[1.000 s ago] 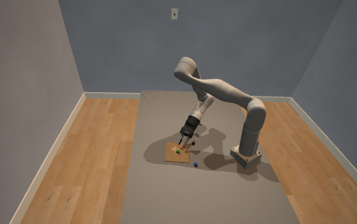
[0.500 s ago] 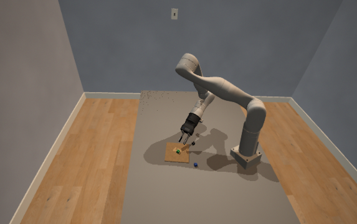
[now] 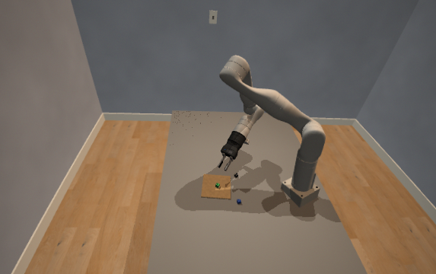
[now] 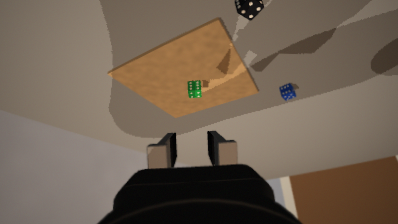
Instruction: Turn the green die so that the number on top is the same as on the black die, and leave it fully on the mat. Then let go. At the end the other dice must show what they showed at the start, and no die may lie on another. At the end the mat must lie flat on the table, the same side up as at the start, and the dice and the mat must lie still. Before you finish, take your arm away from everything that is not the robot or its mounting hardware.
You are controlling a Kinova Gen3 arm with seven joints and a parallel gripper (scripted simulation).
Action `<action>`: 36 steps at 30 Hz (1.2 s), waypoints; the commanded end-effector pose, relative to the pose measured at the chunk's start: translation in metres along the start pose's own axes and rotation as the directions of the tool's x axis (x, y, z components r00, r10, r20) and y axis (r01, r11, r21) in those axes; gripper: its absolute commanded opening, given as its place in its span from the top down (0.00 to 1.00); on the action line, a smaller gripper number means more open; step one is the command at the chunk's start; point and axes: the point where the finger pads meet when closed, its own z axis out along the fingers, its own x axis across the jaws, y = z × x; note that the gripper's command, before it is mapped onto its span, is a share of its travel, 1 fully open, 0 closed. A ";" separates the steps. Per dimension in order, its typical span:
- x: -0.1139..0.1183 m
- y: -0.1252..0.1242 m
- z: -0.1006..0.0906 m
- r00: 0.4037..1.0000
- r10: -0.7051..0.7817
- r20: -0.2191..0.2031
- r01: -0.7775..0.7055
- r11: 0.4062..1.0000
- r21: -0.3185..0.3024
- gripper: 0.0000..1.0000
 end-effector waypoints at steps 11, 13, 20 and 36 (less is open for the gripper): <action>0.002 0.007 0.001 1.000 0.001 -0.008 -0.001 1.000 0.027 0.36; 0.002 0.008 0.001 1.000 0.001 -0.008 -0.001 0.999 0.037 0.36; 0.002 0.012 0.003 1.000 0.001 -0.005 0.000 0.993 0.115 0.36; 0.002 0.028 0.011 1.000 0.002 -0.005 0.000 0.919 0.395 0.36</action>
